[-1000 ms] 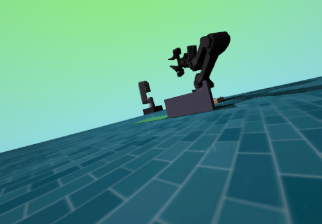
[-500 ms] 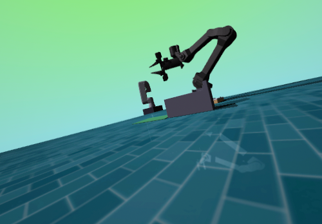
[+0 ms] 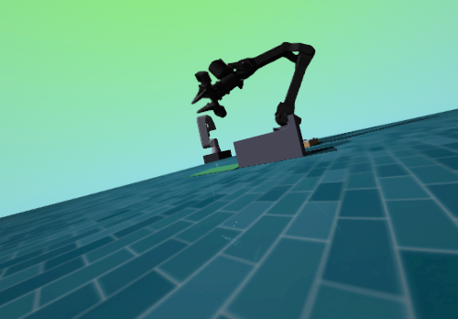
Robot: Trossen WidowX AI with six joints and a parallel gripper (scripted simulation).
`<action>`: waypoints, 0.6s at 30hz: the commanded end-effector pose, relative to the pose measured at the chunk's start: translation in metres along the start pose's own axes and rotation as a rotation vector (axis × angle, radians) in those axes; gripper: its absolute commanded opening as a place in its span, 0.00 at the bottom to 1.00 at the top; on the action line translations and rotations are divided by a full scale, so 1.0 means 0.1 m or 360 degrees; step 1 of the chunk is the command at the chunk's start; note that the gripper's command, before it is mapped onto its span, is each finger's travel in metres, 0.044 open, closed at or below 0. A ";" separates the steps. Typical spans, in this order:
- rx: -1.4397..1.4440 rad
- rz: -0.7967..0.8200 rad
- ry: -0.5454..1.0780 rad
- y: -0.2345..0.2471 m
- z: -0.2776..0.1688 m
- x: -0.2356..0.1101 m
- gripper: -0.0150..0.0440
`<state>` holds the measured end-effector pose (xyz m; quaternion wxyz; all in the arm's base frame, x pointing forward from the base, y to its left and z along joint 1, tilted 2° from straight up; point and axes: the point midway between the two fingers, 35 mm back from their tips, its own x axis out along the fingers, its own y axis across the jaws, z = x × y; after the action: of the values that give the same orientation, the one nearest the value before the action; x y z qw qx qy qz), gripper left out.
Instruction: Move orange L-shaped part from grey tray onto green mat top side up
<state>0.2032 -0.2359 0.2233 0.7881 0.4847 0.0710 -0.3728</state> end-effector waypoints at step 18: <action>-0.1688 -0.0159 0.1555 0.68 -2.48 -0.38 0.56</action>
<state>0.2882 -0.0258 0.1641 0.7941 0.2133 0.5587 -0.1082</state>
